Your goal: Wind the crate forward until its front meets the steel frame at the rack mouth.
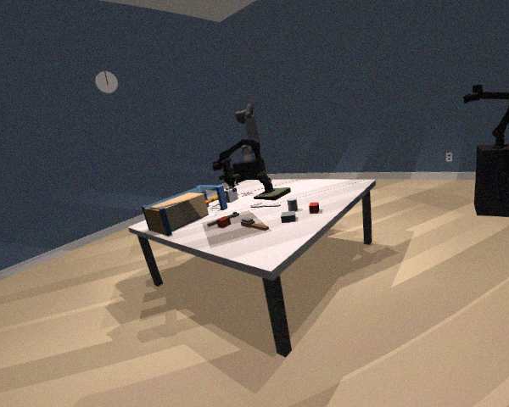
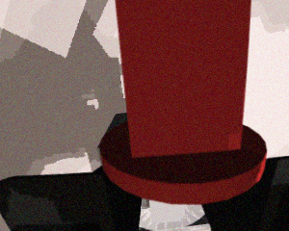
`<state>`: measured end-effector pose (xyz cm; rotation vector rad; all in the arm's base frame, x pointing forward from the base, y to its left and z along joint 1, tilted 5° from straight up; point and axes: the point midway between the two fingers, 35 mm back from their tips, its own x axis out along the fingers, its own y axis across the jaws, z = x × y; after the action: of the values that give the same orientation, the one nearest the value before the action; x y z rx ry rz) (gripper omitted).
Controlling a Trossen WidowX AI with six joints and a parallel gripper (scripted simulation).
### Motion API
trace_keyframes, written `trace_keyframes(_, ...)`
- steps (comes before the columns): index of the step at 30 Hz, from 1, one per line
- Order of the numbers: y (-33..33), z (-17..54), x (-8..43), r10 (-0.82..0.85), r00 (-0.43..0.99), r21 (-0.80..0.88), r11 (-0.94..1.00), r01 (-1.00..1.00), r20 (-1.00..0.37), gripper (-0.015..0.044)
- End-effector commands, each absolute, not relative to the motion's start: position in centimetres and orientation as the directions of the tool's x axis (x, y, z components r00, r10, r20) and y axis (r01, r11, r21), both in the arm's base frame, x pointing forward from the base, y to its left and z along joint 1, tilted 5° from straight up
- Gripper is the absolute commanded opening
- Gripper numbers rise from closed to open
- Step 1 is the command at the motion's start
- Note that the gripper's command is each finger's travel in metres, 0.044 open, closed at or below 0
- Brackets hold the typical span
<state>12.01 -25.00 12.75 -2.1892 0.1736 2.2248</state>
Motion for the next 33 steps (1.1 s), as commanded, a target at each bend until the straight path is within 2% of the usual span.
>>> trace_keyframes(1,-25.14,12.36,12.01,-0.061,-0.017,0.061,-0.997,-0.039,-0.998,0.0)
trace_keyframes(19,-25.42,12.4,11.99,-0.066,-0.019,0.065,-0.997,0.036,-0.998,0.0)
trace_keyframes(33,-25.23,12.39,11.98,-0.063,-0.018,0.063,-0.998,-0.005,-0.998,0.0)
